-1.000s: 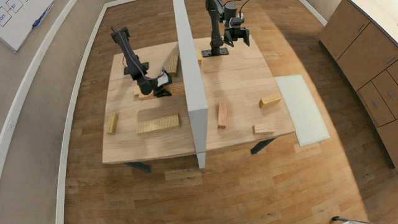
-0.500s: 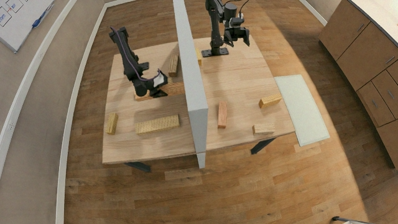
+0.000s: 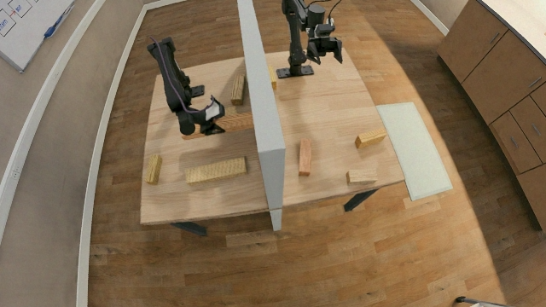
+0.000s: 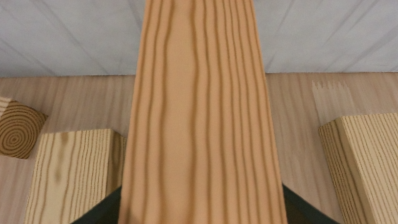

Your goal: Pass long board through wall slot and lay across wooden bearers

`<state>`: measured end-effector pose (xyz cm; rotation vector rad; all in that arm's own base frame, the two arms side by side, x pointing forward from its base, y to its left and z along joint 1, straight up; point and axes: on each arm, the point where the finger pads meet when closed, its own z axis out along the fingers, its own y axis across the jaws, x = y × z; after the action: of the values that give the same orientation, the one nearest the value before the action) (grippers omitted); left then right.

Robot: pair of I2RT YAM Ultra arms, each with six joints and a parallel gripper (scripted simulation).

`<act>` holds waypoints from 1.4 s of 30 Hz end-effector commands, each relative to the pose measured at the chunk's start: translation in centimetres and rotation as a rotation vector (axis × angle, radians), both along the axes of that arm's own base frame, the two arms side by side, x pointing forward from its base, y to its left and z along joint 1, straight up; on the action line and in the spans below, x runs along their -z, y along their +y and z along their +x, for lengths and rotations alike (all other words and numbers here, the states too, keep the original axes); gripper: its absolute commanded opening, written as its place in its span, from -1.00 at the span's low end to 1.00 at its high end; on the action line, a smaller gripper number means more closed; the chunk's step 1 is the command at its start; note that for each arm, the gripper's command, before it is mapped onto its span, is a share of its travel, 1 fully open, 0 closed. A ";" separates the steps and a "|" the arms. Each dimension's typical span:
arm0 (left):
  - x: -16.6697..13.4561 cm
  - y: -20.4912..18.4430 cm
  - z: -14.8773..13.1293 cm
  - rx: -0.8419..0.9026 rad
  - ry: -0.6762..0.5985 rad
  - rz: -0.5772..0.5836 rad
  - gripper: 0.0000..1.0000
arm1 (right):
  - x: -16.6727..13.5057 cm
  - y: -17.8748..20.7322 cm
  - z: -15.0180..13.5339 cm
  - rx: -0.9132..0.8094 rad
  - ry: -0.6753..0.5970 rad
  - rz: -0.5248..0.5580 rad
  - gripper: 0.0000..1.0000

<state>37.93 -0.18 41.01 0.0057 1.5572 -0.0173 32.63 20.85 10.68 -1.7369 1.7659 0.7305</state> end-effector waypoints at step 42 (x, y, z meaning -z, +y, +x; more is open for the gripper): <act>-3.0 -0.2 -0.5 0.007 -0.066 -0.006 0.56 | -3.4 -4.1 0.9 -0.014 -0.072 0.071 -1.00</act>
<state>37.93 -0.18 41.01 0.0057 1.5572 -0.0173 32.66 15.42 10.77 -1.7310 1.7687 0.7377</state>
